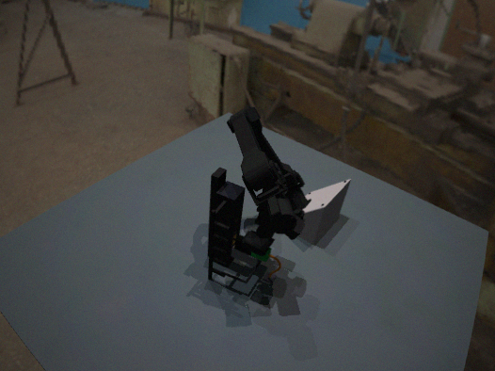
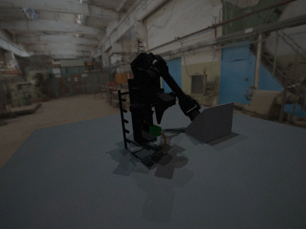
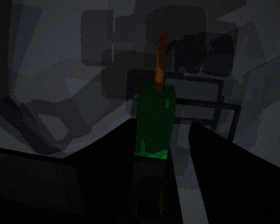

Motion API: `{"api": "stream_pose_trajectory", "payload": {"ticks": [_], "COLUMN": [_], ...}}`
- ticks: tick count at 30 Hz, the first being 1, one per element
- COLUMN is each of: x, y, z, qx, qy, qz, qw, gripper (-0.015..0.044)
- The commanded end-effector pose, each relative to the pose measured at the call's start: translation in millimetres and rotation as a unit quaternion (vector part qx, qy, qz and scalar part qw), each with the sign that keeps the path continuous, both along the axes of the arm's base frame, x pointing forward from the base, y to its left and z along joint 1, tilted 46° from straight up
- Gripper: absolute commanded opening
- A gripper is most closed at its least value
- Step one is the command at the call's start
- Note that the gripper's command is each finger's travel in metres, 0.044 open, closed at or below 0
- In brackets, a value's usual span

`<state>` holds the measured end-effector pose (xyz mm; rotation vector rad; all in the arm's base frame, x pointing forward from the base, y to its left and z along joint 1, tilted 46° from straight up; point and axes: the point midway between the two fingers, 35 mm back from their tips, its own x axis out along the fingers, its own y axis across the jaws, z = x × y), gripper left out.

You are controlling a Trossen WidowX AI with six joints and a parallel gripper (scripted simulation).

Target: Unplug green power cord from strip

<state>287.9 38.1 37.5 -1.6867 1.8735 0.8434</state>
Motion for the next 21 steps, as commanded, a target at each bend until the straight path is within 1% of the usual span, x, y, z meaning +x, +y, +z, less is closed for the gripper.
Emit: {"api": "stream_pose_trajectory", "payload": {"ticks": [1,10,21], "x": [-0.8,-1.8,-1.1], "y": [-4.0,-9.2,-7.0], "z": [-2.2,-7.3,-6.1], "qx": [-0.002,-0.002,0.0], "qy": [0.002,0.002,0.0], "qz": [0.002,0.002,0.0], "qw": [1.0,1.0,1.0], "gripper": [0.016,0.016,0.0087]}}
